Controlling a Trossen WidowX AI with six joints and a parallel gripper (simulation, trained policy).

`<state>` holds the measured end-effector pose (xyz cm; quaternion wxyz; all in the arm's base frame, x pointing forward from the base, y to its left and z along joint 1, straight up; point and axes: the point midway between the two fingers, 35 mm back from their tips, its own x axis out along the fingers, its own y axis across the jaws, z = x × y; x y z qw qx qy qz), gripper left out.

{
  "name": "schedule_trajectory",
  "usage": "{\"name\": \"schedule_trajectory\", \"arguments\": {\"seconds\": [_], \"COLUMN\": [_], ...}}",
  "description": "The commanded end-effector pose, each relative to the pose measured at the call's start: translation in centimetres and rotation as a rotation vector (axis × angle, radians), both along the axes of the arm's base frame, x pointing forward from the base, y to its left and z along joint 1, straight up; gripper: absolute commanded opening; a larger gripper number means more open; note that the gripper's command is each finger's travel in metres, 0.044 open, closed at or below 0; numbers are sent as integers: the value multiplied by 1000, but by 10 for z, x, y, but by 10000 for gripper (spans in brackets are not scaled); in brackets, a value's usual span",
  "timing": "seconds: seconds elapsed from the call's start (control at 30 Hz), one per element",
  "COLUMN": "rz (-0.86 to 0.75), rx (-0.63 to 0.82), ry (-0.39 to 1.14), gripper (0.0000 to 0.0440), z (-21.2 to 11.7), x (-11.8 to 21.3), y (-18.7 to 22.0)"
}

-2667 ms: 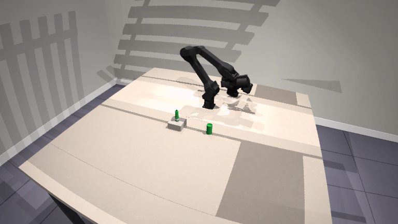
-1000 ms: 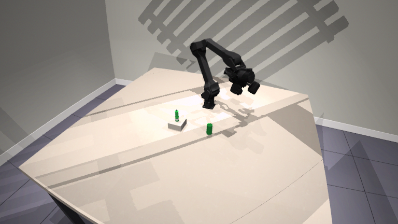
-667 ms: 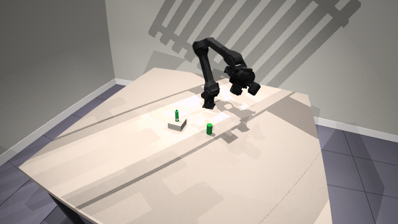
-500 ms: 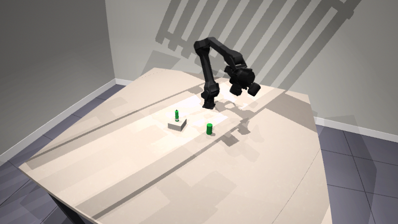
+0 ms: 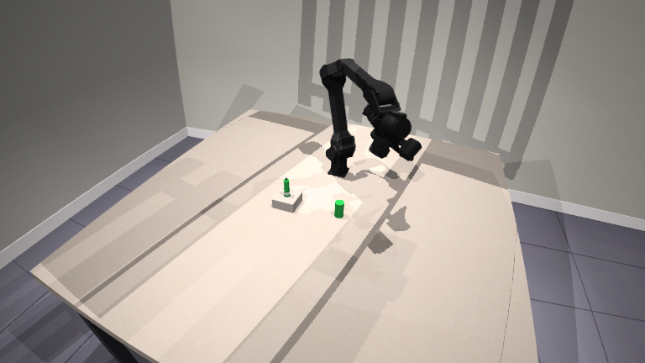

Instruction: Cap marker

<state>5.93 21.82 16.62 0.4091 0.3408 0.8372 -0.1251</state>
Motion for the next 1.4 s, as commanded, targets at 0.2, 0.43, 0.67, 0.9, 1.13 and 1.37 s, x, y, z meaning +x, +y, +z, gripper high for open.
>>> {"name": "schedule_trajectory", "arguments": {"seconds": [0.2,0.43,0.67,0.9,1.13,1.37], "rz": [-41,-71,-100,-127,-151,-170], "rx": [-41,-69,-101,-137,-180,-227], "ry": [-55,-91,-124,-154,-181,-205], "gripper": [320,320,319,318,317,316], "z": [-2,-2,-4,-5,-8,-11], "x": [32,54,76,97,117,135], "y": [-3,-7,-14,-23,-36,-51]}}
